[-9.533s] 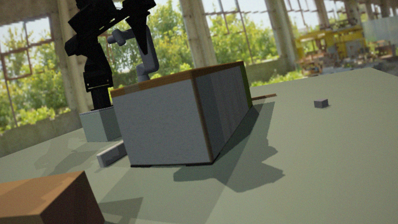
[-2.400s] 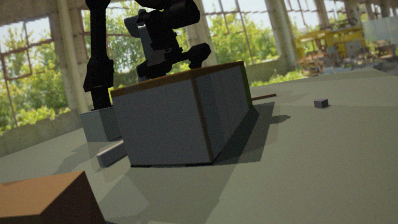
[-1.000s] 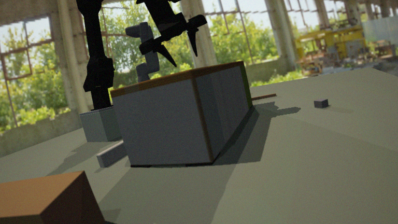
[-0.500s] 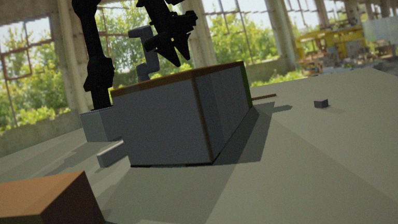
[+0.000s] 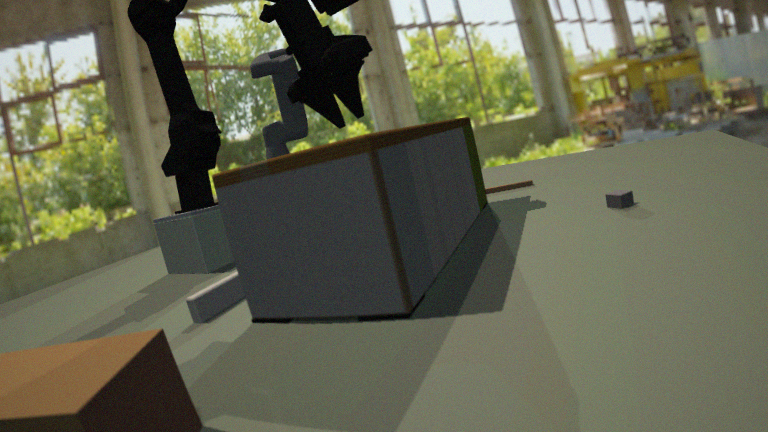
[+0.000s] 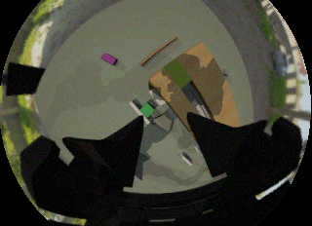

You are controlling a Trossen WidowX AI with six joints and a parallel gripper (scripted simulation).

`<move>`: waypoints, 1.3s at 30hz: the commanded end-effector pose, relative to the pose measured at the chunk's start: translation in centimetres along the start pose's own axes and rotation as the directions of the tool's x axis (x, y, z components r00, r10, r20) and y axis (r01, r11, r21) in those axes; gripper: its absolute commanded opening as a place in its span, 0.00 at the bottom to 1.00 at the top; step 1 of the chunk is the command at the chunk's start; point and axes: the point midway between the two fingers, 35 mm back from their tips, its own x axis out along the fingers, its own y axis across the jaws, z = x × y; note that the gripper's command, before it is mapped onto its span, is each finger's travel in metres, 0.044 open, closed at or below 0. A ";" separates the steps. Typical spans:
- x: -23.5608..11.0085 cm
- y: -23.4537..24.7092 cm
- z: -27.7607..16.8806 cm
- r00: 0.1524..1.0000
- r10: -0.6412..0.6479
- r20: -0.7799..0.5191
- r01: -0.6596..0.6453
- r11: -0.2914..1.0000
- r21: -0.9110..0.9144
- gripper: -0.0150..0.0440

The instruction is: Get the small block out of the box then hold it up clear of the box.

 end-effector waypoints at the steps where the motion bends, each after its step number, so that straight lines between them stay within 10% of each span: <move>1: -0.1 1.2 -0.3 0.993 -0.115 -0.019 0.052 0.581 -0.812 0.74; 10: -0.3 1.8 -0.3 0.984 -0.177 -0.011 -0.011 -0.002 -1.000 0.74; 19: -0.5 2.4 -0.3 0.972 -0.235 0.004 -0.133 -0.563 -0.816 0.74; 39: 2.0 2.4 -0.5 0.971 -0.238 0.005 -0.141 -0.592 -0.794 0.74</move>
